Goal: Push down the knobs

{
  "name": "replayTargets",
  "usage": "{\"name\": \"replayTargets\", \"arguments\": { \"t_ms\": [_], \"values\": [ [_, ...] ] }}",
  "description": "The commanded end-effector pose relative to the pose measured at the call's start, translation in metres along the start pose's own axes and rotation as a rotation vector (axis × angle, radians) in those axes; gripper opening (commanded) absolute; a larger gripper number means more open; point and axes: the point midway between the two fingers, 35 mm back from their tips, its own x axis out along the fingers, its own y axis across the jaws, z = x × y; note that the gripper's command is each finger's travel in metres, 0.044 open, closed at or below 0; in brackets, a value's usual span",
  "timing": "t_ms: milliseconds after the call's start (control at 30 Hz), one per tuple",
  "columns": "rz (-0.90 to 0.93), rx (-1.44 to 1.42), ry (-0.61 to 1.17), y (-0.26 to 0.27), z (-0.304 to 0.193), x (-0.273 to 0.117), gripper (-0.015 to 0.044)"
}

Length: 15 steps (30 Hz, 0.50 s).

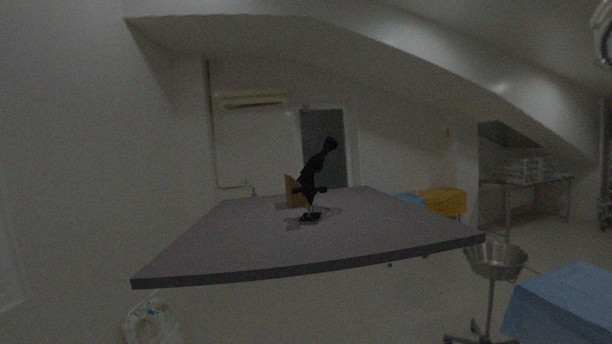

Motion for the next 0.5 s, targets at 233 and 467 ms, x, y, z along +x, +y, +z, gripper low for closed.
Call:
{"name": "replayTargets", "arguments": {
  "t_ms": [233,467],
  "values": [
    [-0.002,-0.018,0.012,0.0029,-0.0004,0.0099,0.0],
    [-0.002,-0.018,0.012,0.0029,0.0,0.0019,0.0]
  ]
}}
